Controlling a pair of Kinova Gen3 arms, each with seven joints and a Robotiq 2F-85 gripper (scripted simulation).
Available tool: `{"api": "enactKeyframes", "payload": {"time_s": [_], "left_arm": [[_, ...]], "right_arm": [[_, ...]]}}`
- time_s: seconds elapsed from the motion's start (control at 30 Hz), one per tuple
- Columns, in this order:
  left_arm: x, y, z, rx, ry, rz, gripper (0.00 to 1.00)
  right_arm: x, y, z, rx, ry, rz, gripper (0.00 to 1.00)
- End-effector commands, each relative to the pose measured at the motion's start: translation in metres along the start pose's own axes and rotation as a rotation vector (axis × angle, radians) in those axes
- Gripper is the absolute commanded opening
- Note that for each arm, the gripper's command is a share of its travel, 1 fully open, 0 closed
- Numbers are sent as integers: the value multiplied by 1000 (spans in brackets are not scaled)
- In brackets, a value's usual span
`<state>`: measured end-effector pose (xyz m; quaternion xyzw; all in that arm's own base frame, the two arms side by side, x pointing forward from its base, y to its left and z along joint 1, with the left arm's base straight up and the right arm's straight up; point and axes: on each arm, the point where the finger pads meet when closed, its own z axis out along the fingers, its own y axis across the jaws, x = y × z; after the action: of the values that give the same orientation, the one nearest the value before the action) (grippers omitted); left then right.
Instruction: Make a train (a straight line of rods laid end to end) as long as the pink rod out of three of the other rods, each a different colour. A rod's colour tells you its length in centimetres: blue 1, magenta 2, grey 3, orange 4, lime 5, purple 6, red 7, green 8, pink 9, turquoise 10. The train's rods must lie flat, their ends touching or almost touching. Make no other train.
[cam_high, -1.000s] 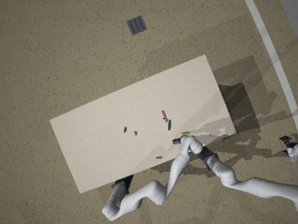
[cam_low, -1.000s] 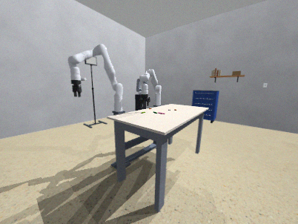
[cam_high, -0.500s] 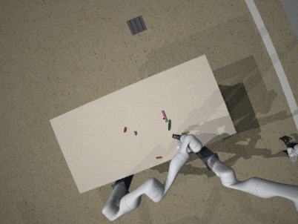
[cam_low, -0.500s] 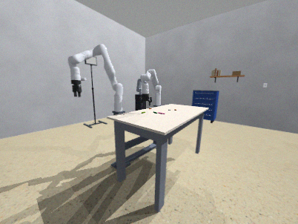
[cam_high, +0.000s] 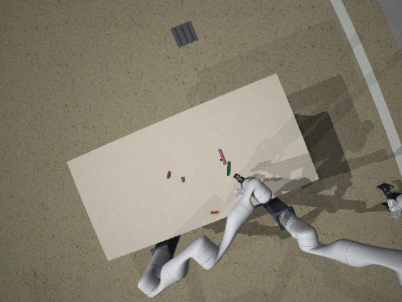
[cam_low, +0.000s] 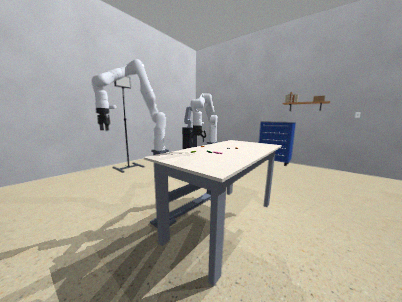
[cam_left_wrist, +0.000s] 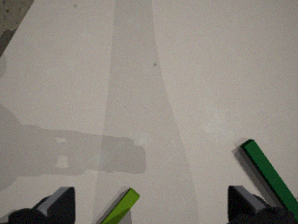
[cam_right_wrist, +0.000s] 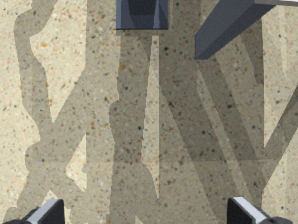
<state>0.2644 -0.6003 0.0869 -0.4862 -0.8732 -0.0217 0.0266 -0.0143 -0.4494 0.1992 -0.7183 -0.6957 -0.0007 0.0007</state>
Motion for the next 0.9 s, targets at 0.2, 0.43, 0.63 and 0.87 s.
{"api": "enactKeyframes", "payload": {"time_s": [0.2,0.43,0.63,0.87], "left_arm": [[-7,8,-8,5,-12,293,1000],[-11,15,-13,2,-23,497,1000],[-15,20,-17,-1,-31,655,1000],[-18,24,-20,-5,-38,774,1000]], "right_arm": [[0,0,-1,0,-2,0,1000],[0,0,-1,0,-2,0,1000],[0,0,-1,0,-2,0,1000],[0,0,-1,0,-2,0,1000]]}}
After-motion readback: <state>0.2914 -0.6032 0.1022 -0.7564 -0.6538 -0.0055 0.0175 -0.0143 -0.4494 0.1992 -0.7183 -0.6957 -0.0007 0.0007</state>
